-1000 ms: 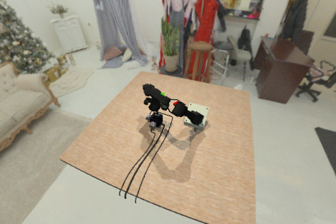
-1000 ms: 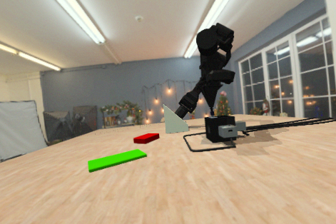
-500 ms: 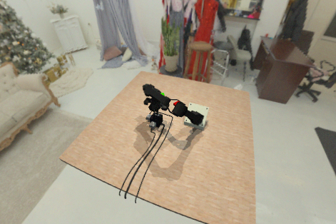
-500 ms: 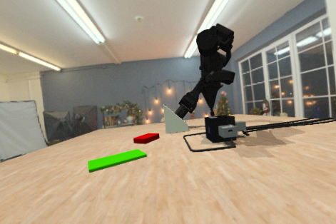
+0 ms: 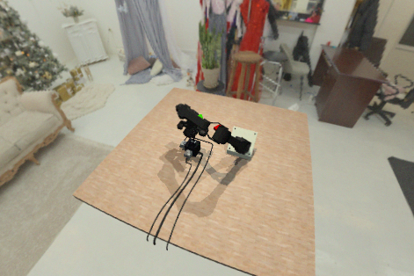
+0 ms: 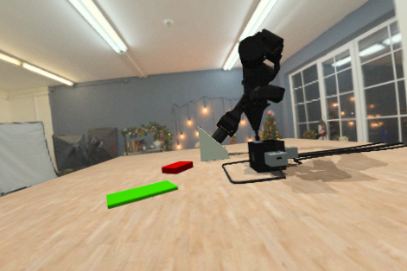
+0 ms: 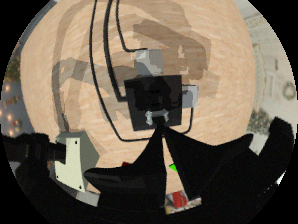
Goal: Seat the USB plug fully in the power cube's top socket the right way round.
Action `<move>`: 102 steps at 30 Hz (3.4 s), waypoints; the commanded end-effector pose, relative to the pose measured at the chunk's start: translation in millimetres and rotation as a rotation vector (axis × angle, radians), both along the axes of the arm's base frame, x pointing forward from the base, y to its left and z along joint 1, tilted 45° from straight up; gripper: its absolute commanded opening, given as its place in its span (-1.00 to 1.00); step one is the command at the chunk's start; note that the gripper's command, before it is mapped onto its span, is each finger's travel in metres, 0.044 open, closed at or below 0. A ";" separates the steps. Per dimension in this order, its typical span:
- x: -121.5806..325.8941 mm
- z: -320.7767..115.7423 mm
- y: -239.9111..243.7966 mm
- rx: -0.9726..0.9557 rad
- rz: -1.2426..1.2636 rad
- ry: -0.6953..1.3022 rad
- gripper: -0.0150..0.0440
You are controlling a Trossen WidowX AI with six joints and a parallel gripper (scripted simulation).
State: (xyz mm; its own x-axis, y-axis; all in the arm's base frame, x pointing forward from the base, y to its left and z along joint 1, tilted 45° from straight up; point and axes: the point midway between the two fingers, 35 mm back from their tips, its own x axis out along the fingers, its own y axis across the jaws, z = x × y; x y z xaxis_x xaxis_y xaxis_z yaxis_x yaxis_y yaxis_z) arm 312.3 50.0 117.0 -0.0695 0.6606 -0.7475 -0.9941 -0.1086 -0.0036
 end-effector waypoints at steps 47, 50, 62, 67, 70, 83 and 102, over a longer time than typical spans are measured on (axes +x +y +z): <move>-0.7 -3.9 4.4 0.002 -0.004 0.003 -0.49; -0.7 -3.9 4.4 0.002 -0.004 0.003 -0.49; -0.7 -3.9 4.4 0.002 -0.004 0.003 -0.49; -0.7 -3.9 4.4 0.002 -0.004 0.003 -0.49; -0.7 -3.9 4.4 0.002 -0.004 0.003 -0.49; 0.0 -3.3 1.5 -0.002 -0.006 0.000 -0.17; 0.6 2.3 -3.9 -0.002 -0.006 0.000 -0.17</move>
